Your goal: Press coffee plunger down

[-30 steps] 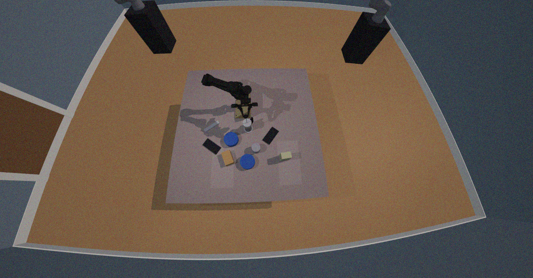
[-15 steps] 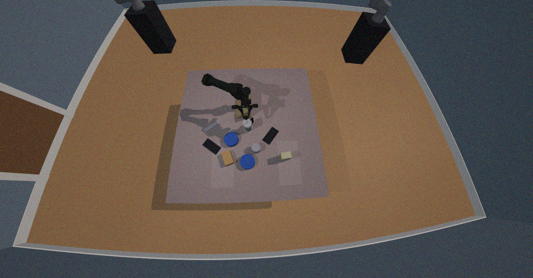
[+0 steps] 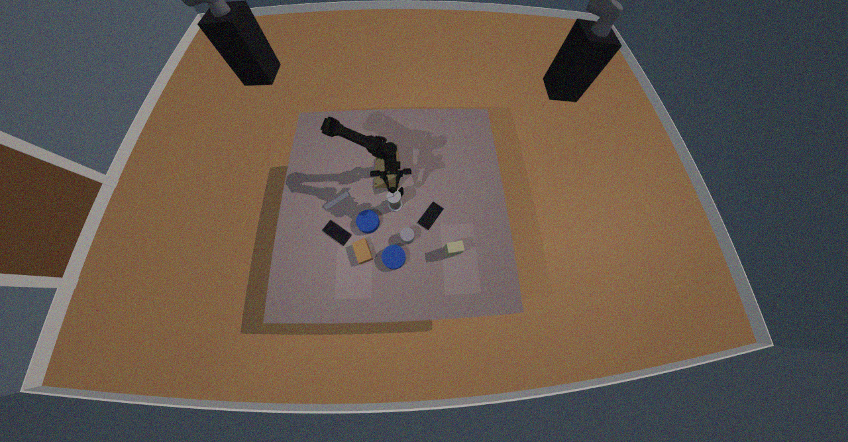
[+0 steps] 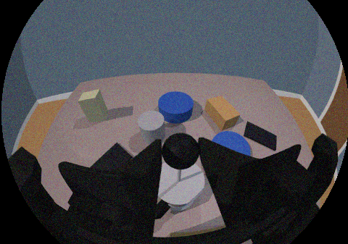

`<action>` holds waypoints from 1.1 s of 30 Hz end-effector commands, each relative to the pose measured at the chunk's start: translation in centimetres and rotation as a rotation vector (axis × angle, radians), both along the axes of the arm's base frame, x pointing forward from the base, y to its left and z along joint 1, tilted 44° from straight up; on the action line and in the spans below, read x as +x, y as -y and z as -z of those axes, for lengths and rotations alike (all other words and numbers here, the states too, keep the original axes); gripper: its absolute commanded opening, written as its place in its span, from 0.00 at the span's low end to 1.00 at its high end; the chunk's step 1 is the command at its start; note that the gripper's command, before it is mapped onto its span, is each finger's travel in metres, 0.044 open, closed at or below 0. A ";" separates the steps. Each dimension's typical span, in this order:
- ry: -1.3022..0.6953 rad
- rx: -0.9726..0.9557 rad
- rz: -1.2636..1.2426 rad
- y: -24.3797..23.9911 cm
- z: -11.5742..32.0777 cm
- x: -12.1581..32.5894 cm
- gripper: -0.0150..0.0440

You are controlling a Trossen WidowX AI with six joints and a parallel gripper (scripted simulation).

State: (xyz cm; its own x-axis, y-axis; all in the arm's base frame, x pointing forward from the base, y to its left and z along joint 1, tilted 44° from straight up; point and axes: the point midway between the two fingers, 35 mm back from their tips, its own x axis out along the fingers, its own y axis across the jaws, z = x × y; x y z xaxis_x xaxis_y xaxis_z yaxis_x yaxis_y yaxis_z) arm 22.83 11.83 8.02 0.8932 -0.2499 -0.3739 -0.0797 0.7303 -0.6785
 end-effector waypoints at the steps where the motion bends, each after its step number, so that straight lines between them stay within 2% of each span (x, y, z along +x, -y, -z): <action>1: -0.036 -0.016 0.001 1.2 1.7 -0.2 0.46; 33: -0.021 -0.022 -0.005 3.6 4.2 1.4 0.46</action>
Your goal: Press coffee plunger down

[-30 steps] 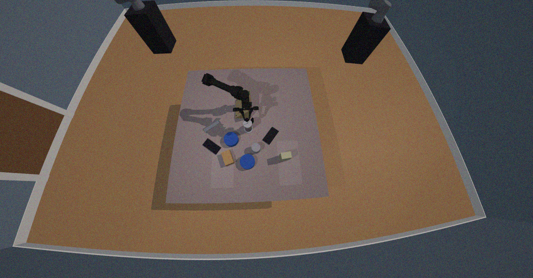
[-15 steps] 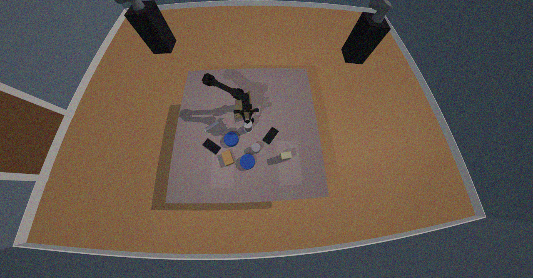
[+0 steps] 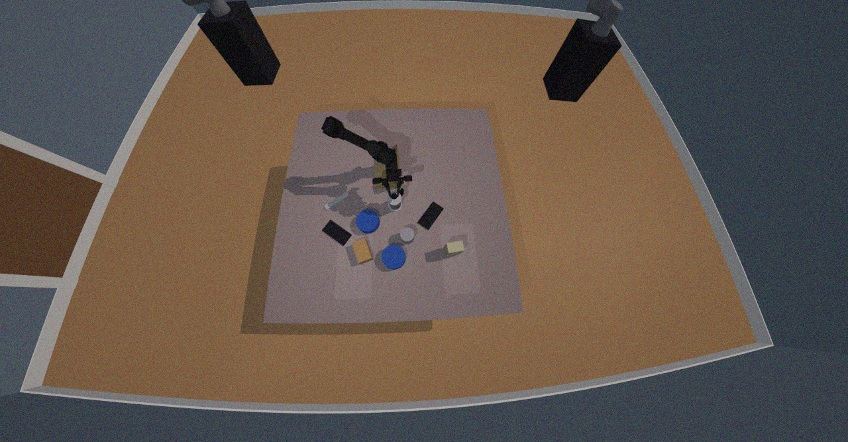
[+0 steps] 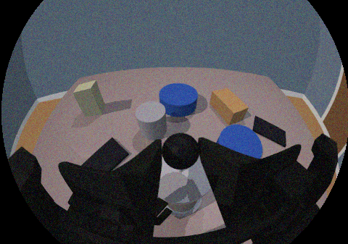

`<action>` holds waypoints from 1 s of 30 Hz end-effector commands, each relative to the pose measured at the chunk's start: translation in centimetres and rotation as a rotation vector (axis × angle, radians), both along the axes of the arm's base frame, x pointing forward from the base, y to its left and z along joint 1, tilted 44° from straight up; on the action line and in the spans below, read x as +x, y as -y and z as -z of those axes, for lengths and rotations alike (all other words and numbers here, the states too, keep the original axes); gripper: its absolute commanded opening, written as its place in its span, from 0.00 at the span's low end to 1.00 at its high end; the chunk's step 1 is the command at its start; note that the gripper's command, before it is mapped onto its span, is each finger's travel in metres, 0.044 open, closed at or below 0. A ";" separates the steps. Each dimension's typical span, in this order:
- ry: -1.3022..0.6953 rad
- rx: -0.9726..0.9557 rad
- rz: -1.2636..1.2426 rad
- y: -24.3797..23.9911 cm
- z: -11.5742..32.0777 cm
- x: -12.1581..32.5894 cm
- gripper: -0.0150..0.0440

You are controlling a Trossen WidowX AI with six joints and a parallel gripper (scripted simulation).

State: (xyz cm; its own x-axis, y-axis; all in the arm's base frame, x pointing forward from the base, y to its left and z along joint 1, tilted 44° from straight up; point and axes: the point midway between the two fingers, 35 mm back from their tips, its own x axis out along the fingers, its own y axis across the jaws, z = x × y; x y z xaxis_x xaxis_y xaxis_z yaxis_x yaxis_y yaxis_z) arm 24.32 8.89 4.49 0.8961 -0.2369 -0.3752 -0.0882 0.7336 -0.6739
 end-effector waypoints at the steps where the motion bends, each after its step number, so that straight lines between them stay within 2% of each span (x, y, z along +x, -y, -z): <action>1: -0.021 -0.029 0.007 0.6 0.6 0.0 0.46; 30: -0.008 -0.014 0.001 0.1 0.5 0.3 0.46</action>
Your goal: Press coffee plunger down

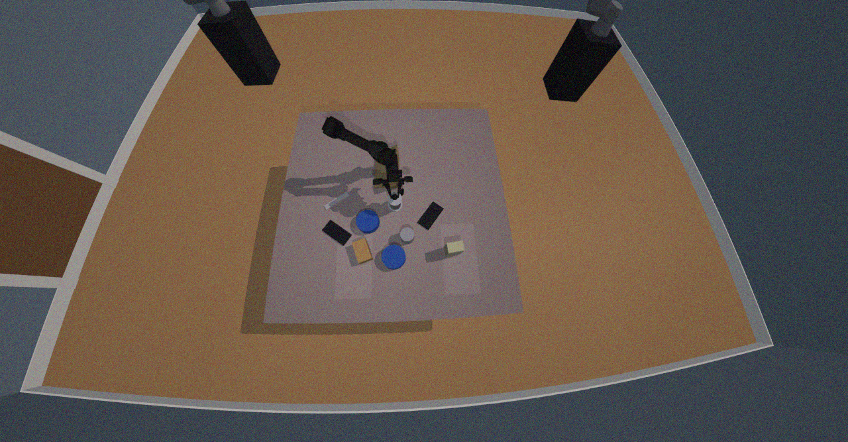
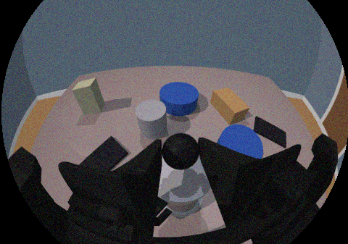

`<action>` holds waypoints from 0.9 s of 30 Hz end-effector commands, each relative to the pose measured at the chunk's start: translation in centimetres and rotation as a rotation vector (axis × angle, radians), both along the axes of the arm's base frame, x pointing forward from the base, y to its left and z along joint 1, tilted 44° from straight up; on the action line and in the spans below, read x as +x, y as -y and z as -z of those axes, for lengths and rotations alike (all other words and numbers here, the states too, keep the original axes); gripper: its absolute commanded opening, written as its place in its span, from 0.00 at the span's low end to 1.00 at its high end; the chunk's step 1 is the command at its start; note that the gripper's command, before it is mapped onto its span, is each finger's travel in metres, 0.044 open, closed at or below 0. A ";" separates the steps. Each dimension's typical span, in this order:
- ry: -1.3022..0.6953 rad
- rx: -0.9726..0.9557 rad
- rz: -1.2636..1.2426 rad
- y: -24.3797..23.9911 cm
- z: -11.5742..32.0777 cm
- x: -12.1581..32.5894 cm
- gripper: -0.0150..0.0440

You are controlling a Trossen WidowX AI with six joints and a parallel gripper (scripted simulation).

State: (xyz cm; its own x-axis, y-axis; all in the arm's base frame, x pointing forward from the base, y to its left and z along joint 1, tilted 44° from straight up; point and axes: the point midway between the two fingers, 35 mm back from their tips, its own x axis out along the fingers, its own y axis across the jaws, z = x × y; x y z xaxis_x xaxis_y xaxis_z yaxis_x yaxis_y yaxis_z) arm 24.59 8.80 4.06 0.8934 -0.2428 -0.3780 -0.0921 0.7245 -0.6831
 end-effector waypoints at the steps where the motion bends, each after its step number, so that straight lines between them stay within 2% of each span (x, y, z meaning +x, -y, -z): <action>1: -0.001 -0.001 0.000 0.0 0.0 0.0 0.46; 13: -0.001 -0.001 0.000 0.0 0.0 0.0 0.99; 18: -0.002 0.003 -0.001 -0.2 -0.1 0.0 1.00; 27: -0.033 0.005 -0.005 -3.7 -3.0 -1.4 1.00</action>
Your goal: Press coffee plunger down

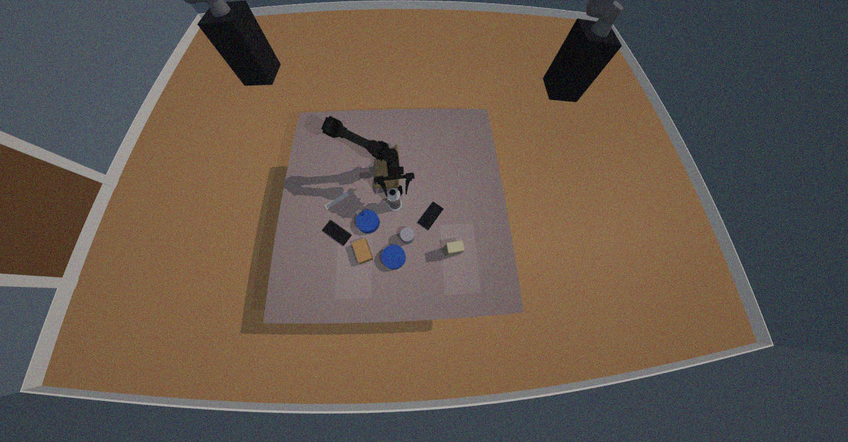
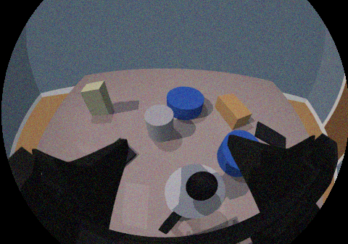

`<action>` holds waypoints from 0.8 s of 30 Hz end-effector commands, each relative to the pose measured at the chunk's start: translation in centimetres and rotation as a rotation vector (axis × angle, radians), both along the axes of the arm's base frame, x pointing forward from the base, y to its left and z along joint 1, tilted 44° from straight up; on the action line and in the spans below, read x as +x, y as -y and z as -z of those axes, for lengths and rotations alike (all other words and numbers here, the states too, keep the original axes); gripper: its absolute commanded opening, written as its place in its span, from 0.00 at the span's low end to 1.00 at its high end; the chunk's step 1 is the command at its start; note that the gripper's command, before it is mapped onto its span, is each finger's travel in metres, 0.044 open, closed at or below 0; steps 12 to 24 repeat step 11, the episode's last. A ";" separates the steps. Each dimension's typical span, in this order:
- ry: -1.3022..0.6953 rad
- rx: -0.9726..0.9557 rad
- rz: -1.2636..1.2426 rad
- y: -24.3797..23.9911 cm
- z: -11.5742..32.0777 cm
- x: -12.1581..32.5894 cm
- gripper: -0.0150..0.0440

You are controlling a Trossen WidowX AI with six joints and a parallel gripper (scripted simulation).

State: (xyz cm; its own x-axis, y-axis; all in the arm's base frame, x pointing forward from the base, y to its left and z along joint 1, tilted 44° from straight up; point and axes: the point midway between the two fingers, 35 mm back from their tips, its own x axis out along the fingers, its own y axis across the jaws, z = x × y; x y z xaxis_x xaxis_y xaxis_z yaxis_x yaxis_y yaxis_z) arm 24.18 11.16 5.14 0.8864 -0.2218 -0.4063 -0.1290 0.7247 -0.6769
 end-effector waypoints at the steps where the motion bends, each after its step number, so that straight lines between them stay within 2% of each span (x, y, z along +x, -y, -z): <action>1: -0.001 -0.003 0.021 -1.6 -2.6 -1.3 1.00; 6: 0.014 -0.018 0.029 -2.1 -5.2 -2.7 1.00; 24: 0.014 -0.018 0.029 -2.1 -5.2 -2.7 1.00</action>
